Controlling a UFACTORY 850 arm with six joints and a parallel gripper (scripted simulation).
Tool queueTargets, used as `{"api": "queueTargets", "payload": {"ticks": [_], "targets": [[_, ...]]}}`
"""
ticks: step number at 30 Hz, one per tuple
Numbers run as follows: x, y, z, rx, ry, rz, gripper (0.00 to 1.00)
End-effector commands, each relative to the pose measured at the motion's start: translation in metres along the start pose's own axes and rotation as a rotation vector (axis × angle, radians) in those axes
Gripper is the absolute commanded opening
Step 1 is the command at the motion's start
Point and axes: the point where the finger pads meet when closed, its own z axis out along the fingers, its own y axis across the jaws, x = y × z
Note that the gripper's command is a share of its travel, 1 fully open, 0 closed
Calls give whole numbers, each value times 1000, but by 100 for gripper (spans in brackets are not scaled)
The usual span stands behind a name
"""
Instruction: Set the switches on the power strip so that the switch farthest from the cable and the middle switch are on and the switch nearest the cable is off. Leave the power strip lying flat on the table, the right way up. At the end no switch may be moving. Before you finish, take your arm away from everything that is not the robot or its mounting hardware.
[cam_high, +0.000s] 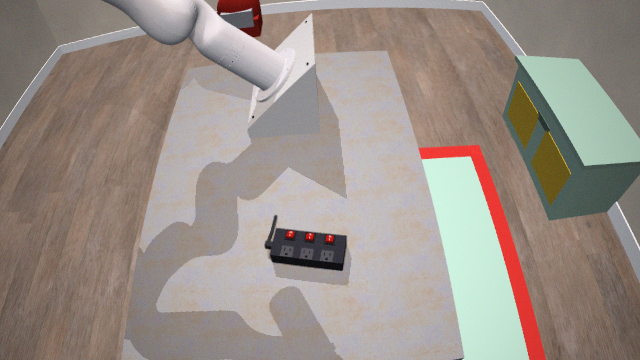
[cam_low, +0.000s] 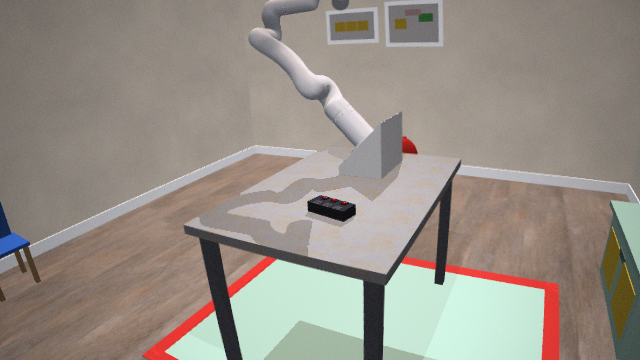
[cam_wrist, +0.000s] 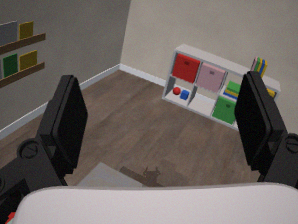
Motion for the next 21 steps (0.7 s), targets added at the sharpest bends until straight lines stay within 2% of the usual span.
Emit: {"api": "queueTargets", "payload": {"ticks": [1, 18, 21], "targets": [[1, 0, 0, 0, 0, 1, 100], [0, 0, 0, 0, 0, 1, 100], [-9, -4, 15, -9, -25, 1, 100]]}}
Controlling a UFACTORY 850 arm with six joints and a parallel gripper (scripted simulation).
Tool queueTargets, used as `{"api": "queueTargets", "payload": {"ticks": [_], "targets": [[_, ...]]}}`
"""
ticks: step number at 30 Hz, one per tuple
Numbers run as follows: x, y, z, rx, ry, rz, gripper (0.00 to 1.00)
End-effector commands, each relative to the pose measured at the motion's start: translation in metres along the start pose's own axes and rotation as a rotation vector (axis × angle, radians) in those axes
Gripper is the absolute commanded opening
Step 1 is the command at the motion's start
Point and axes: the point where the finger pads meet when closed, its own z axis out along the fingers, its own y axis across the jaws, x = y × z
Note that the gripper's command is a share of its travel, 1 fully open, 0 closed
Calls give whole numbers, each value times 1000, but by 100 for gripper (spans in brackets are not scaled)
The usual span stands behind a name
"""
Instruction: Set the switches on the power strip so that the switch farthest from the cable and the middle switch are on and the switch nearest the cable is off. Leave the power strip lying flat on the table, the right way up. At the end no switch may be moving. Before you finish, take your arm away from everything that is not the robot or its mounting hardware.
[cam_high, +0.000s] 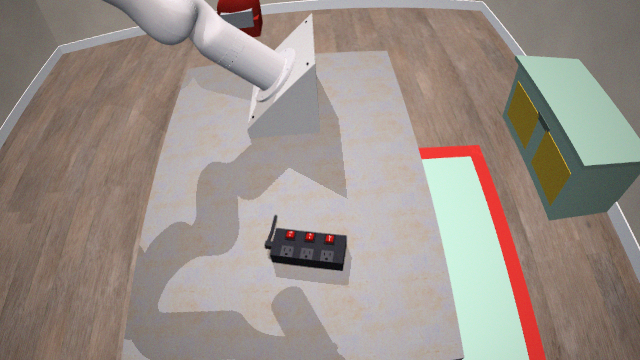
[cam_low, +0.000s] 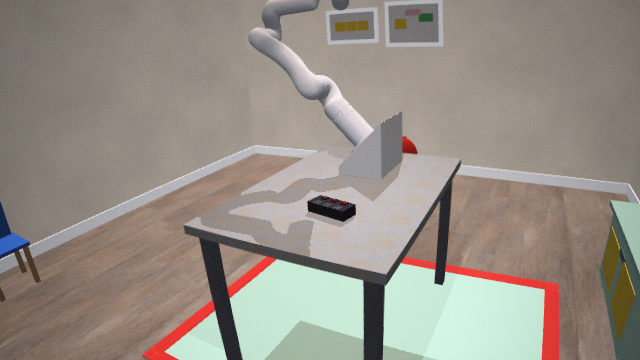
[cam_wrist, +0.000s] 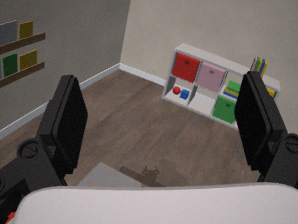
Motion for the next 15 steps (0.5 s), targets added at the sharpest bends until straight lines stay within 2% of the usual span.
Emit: {"api": "queueTargets", "payload": {"ticks": [1, 2, 3, 4, 6, 7, 9, 10, 13, 14, 15], "targets": [[-17, -8, 26, -15, -44, 1, 100], [-30, -13, 43, -25, -74, 1, 100], [-30, -13, 43, -25, -74, 1, 100], [-47, -18, 64, -37, -112, 2, 100], [-47, -18, 64, -37, -112, 2, 100], [-70, -25, 89, -50, -159, 5, 100], [-70, -25, 89, -50, -159, 5, 100], [-98, -30, 114, -64, -215, 9, 100], [-100, -31, 117, -64, -215, 9, 100], [-134, -37, 143, -79, -278, 16, 100], [-136, -37, 146, -79, -278, 16, 100]]}}
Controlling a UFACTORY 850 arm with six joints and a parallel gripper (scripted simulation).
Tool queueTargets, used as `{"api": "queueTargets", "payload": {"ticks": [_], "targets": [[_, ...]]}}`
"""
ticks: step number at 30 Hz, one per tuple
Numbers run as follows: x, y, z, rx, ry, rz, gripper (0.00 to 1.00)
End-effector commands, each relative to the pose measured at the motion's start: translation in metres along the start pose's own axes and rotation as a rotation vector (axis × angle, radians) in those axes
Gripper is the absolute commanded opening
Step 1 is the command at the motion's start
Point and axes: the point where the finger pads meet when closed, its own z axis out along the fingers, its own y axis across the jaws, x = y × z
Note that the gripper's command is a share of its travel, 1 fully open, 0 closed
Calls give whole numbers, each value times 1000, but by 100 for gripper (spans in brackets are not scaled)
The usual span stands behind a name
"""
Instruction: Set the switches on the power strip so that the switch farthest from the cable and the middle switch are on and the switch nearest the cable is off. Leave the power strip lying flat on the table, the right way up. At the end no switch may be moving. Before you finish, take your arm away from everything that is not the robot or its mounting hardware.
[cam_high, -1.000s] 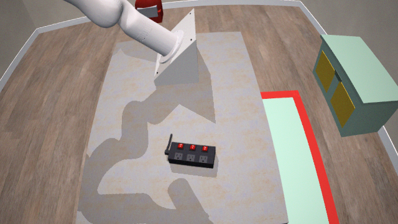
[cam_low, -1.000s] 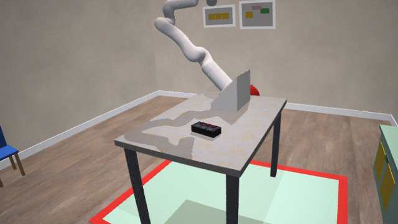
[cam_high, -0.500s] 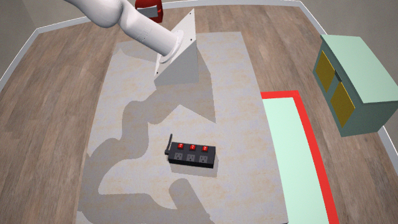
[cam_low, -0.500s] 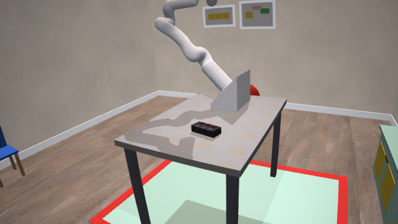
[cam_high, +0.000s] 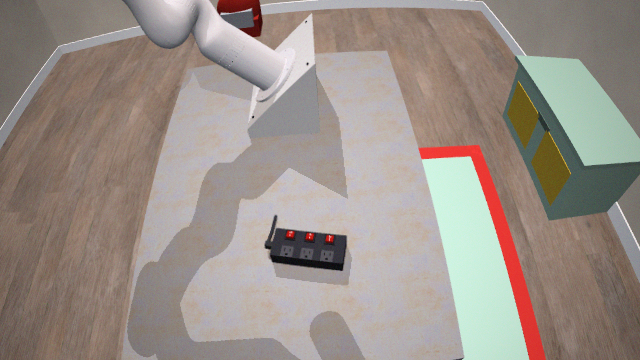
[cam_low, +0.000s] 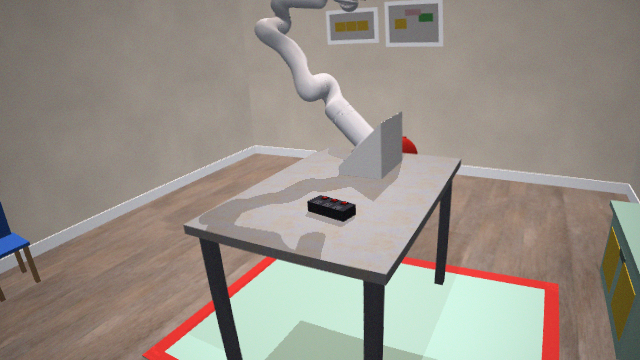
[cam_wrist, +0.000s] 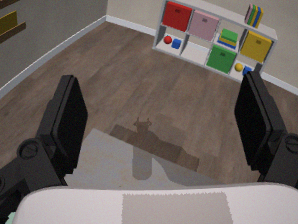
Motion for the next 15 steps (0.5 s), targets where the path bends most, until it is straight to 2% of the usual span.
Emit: {"api": "queueTargets", "payload": {"ticks": [1, 2, 3, 4, 6, 7, 9, 11, 12, 13, 15], "targets": [[-28, -12, 48, -19, -69, 8, 100], [-28, -12, 48, -19, -69, 8, 100], [-58, -17, 75, -34, -140, 18, 100], [-64, -19, 84, -34, -140, 18, 100], [-64, -19, 85, -34, -140, 18, 100], [-95, -22, 106, -48, -217, 30, 100], [-107, -25, 121, -48, -217, 30, 100], [-107, -25, 121, -48, -217, 30, 100], [-146, -29, 144, -62, -299, 46, 100], [-153, -30, 151, -62, -299, 46, 100], [-153, -30, 151, -62, -299, 46, 100]]}}
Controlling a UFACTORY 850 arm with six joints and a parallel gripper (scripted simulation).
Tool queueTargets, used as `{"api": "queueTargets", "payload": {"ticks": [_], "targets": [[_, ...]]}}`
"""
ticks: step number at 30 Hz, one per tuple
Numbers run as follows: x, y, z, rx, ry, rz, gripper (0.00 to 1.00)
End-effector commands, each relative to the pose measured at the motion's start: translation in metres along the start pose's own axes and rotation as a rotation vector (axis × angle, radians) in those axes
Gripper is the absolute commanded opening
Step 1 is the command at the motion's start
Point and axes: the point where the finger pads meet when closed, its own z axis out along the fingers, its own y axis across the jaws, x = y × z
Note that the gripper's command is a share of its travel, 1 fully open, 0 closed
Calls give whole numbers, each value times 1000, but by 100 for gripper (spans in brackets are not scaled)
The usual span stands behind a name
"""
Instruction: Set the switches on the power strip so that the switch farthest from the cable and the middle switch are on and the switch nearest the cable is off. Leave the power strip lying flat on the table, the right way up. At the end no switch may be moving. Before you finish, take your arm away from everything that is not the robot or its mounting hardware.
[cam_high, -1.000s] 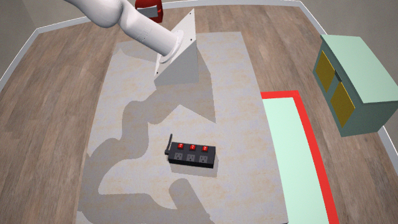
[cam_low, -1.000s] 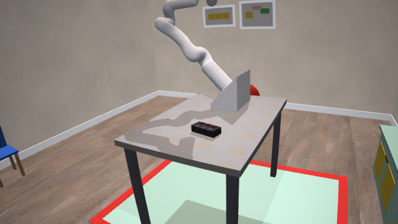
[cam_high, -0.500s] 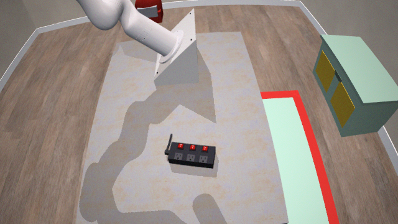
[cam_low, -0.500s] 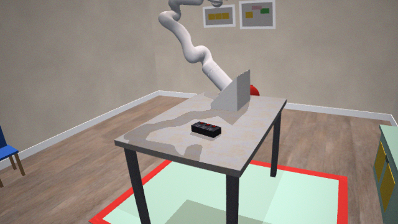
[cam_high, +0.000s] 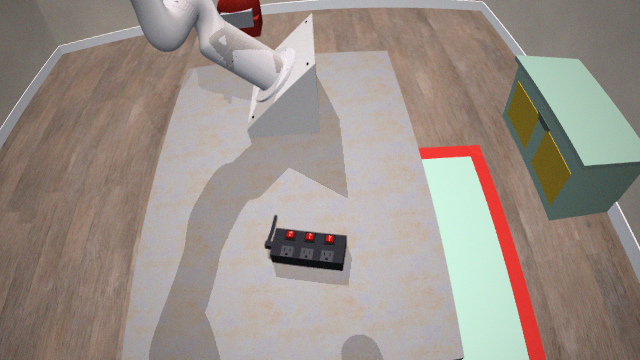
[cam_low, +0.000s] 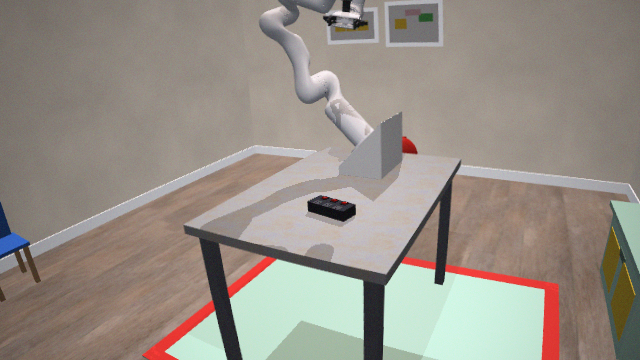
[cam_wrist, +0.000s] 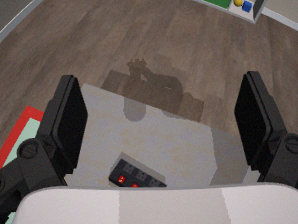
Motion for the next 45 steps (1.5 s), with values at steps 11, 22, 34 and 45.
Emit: {"api": "queueTargets", "payload": {"ticks": [11, 22, 34, 45], "targets": [[-115, -15, 115, -32, -214, 49, 100], [-256, -24, 181, -59, -459, 125, 100], [-358, -31, 209, -72, -591, 175, 100], [-463, -42, 213, -88, -750, 242, 100]]}}
